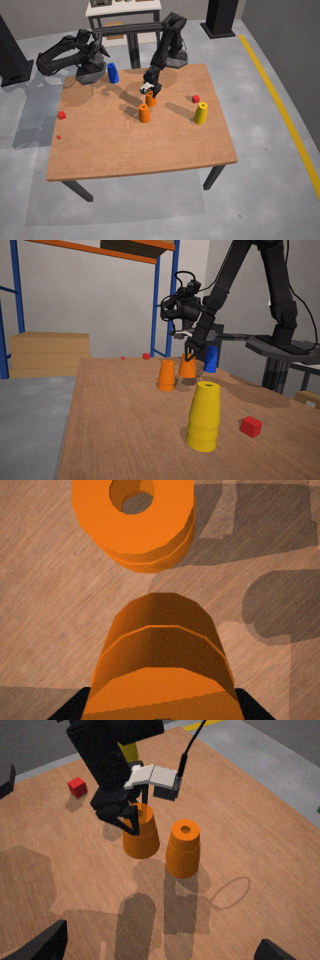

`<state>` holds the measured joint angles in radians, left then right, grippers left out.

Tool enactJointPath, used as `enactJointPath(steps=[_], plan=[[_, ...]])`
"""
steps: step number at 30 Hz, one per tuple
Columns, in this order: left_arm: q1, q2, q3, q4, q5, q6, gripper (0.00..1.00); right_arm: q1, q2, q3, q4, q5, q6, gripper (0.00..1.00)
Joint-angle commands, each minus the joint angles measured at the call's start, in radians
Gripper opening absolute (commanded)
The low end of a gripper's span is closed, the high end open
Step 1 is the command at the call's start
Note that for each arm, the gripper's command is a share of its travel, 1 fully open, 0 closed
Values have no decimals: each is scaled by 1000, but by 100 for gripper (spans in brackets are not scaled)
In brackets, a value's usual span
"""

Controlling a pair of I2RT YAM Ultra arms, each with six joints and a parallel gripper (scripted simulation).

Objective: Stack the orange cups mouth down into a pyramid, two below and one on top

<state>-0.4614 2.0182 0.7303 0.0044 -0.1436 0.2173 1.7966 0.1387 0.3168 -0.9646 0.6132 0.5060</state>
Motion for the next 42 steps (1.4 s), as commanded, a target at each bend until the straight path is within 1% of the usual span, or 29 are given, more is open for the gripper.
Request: enactJointPath(steps=[1, 19, 42], plan=[[8, 29, -14, 63, 15, 18, 0, 8, -7, -3, 2, 11, 3, 100], [24, 127, -18, 168, 20, 35, 0, 8, -7, -3, 2, 11, 3, 100], [28, 165, -17, 207, 23, 42, 0, 8, -7, -3, 2, 11, 3, 100]])
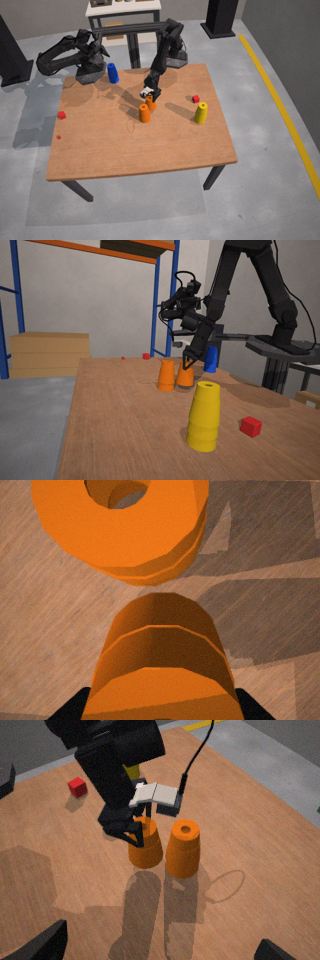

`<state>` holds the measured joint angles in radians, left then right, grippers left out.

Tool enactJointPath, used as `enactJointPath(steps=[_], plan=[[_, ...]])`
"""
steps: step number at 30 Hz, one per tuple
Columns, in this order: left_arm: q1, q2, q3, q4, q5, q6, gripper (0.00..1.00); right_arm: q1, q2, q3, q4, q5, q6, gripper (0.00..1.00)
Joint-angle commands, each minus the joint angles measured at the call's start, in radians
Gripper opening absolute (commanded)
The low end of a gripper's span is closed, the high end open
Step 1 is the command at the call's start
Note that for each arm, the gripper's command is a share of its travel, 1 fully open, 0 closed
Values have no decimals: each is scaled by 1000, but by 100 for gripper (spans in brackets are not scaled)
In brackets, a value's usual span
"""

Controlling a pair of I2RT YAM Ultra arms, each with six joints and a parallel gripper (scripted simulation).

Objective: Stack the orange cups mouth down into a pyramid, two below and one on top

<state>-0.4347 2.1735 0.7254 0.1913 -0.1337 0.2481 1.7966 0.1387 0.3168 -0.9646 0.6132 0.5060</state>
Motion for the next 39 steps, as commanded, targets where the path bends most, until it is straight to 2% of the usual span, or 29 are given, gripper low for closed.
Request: enactJointPath(steps=[1, 20, 39], plan=[[3, 14, -12, 24, 13, 11, 0, 8, -7, -3, 2, 11, 3, 100], [5, 31, -8, 35, 14, 14, 0, 8, -7, -3, 2, 11, 3, 100], [19, 106, 16, 112, 17, 26, 0, 8, -7, -3, 2, 11, 3, 100]])
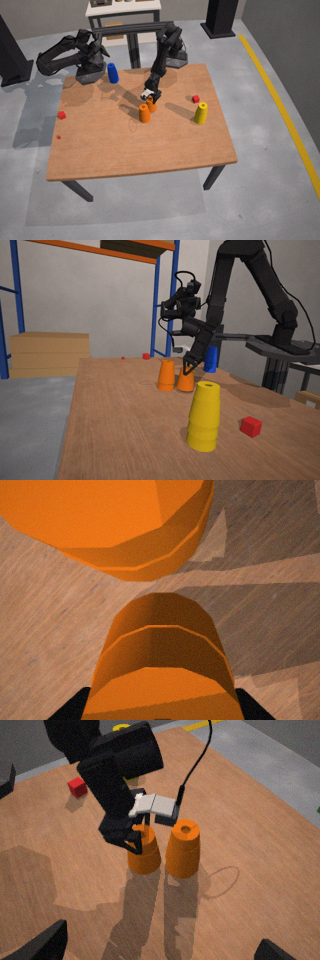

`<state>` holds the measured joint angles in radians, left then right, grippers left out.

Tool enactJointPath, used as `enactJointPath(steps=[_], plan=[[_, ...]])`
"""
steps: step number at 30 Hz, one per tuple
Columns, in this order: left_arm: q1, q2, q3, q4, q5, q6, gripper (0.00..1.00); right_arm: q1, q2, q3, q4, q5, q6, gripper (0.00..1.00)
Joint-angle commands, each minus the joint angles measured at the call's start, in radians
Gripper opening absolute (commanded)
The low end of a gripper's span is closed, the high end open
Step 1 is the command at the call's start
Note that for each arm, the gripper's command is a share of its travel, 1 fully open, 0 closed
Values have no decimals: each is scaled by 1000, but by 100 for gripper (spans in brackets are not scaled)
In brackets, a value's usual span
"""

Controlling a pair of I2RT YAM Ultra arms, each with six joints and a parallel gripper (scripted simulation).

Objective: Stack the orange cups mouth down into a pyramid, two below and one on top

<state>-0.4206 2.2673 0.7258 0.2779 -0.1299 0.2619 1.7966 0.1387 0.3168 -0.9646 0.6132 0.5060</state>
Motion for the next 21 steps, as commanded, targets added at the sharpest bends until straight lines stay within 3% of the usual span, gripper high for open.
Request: enactJointPath(steps=[1, 21], plan=[[4, 12, 16, 26, 13, 12, 0, 8, -7, -3, 2, 11, 3, 100], [13, 51, 24, 57, 16, 19, 0, 8, -7, -3, 2, 11, 3, 100]])
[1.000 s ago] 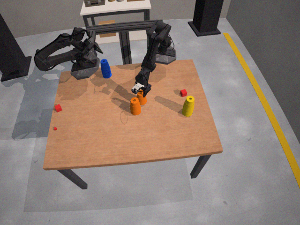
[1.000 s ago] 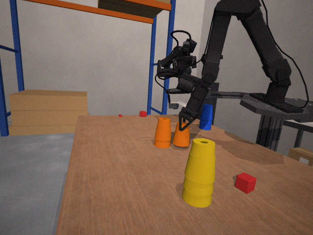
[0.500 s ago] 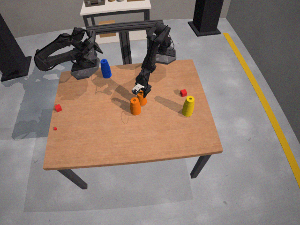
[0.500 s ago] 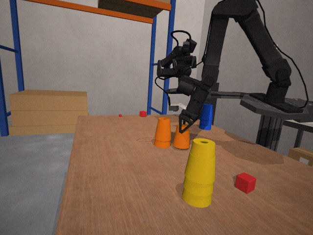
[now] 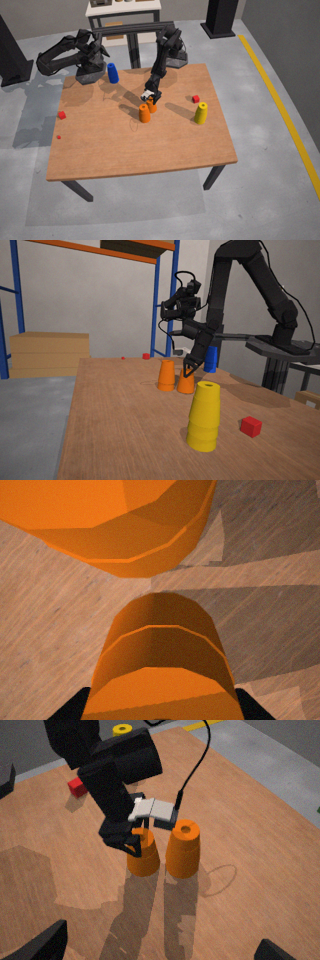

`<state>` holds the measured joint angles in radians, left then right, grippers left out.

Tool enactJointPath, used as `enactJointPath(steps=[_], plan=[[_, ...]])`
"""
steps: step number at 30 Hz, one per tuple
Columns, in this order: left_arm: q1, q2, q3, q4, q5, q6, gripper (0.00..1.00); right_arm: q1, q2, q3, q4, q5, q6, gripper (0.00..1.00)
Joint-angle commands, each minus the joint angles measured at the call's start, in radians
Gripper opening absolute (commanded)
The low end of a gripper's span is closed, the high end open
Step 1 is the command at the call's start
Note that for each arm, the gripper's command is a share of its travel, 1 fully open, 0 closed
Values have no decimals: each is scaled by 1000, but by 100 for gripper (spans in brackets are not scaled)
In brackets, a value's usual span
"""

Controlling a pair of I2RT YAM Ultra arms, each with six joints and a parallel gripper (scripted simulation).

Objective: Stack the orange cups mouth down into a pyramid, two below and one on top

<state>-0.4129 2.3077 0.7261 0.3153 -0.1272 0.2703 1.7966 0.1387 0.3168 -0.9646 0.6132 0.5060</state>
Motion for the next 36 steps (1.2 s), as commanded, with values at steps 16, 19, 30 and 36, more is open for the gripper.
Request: enactJointPath(steps=[16, 19, 30, 36], plan=[[6, 24, 26, 26, 14, 12, 23, 8, -7, -3, 2, 11, 3, 100], [3, 15, 16, 18, 5, 6, 57, 8, -7, -3, 2, 11, 3, 100], [-10, -65, -38, -24, 3, -8, 100, 8, -7, -3, 2, 11, 3, 100], [-29, -253, -110, -139, -10, -25, 100, 8, -7, -3, 2, 11, 3, 100]])
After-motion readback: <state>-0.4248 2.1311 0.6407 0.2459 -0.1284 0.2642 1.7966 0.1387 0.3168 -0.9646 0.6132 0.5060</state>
